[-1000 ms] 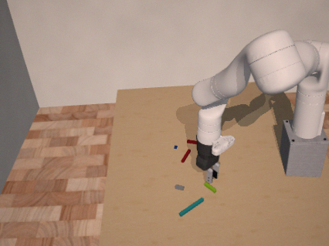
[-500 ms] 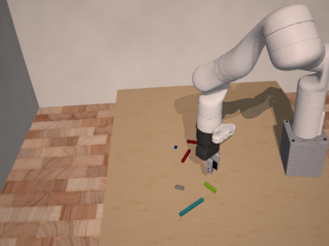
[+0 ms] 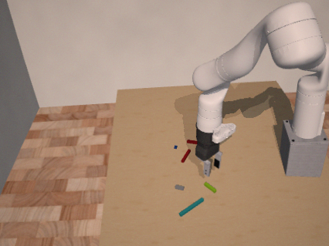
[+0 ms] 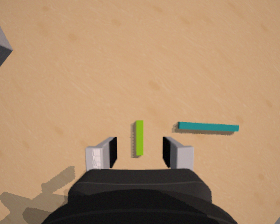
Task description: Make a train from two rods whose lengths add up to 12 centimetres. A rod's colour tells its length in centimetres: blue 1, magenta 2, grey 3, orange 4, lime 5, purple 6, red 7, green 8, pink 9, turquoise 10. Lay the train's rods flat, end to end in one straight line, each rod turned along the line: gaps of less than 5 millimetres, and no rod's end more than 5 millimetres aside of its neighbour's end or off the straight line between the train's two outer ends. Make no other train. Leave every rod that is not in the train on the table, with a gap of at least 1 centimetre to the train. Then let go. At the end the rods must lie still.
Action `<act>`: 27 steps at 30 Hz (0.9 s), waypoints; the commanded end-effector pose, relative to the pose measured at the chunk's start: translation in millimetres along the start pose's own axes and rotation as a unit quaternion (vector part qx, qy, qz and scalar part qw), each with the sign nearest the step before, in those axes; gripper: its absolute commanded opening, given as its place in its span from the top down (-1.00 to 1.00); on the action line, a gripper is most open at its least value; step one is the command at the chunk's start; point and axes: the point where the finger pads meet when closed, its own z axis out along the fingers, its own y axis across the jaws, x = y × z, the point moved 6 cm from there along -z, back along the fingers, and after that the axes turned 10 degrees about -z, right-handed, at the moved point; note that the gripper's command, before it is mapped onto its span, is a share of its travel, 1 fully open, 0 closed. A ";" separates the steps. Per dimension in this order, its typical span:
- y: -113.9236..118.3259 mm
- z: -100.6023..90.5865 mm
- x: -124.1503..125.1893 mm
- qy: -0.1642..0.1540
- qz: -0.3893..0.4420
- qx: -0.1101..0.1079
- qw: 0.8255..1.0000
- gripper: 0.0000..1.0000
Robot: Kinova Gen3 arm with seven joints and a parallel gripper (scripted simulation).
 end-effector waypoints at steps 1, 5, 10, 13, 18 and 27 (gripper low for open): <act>0.3 -0.4 -0.1 0.000 0.000 -0.001 1.000 -1.00; 0.3 -0.4 -0.1 0.000 0.000 -0.001 1.000 -1.00; 0.3 -0.4 -0.1 0.000 0.000 -0.001 1.000 -1.00; 0.3 -0.4 -0.2 0.000 0.000 -0.001 1.000 -1.00; 0.1 -0.4 -0.2 0.000 -0.001 -0.001 1.000 -1.00; -1.2 0.0 -0.8 0.000 -0.008 0.000 1.000 -1.00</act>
